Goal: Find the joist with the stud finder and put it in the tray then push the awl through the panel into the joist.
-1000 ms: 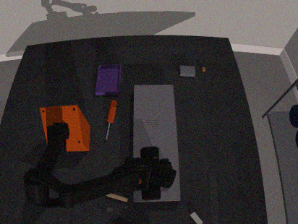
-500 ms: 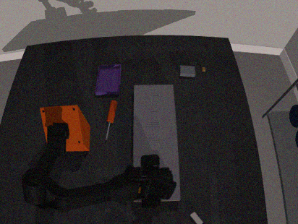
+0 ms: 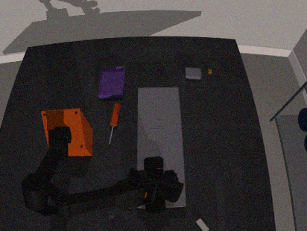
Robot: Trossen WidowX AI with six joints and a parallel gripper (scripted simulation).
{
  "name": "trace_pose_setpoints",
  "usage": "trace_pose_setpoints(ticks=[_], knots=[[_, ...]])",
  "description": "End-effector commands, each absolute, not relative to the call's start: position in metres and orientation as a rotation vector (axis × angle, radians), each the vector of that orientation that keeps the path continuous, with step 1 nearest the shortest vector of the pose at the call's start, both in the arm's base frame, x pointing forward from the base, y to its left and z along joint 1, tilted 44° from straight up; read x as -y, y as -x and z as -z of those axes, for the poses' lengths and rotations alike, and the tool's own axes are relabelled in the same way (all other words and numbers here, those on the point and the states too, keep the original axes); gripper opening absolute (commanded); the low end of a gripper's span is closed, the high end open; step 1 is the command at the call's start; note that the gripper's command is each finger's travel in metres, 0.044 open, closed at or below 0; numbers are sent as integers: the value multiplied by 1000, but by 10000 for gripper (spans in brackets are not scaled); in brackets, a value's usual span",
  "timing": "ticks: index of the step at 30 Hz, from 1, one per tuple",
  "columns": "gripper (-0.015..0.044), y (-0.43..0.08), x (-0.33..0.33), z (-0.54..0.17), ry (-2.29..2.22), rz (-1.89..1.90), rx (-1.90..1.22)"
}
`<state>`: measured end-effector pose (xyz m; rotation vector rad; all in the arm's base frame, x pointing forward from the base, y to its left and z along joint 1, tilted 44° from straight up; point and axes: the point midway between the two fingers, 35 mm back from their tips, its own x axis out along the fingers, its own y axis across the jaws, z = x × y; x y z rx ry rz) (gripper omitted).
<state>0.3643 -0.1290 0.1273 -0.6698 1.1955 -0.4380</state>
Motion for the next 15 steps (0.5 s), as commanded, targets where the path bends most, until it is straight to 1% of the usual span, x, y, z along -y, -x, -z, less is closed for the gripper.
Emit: trace_pose_setpoints(ticks=[1,8,15], knots=[[0,-370,109,-156,668,444,-1158],[0,-363,80,-191,669,448,-1155],[0,-363,73,-193,675,435,-1158]])
